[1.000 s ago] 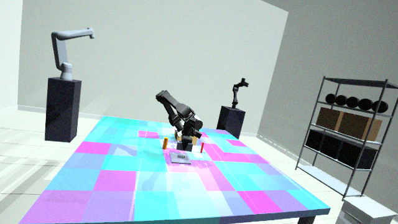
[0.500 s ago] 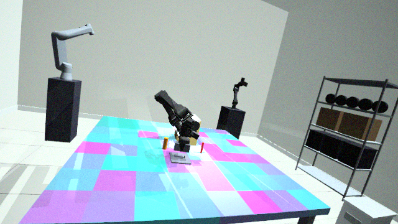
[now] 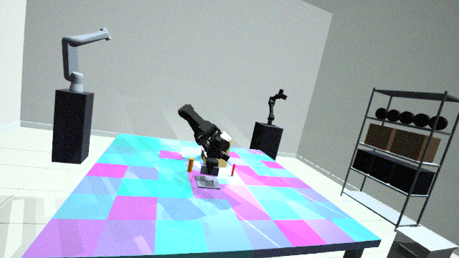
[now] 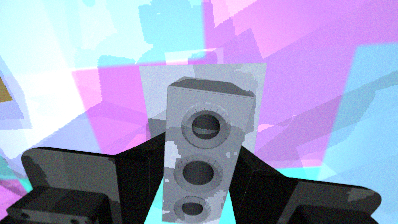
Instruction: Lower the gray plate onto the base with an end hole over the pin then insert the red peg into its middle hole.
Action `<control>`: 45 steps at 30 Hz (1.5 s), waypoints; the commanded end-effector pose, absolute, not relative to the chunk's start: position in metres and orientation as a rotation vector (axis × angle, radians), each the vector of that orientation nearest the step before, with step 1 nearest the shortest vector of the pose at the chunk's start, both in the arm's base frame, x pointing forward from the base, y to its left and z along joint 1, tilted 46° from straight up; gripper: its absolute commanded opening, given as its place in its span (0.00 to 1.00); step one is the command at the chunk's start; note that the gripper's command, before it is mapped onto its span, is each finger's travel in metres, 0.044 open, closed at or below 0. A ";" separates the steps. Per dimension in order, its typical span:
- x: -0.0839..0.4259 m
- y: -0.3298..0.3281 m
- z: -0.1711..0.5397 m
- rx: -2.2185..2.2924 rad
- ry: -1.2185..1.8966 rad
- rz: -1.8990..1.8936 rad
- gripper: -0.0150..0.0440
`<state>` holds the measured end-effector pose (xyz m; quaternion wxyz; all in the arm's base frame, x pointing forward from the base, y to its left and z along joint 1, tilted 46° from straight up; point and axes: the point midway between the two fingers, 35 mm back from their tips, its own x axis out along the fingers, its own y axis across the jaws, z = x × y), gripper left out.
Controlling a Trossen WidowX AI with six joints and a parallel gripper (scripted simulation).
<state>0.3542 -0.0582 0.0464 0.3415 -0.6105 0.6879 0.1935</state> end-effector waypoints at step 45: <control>0.353 -0.082 0.024 -1.587 1.792 0.501 0.97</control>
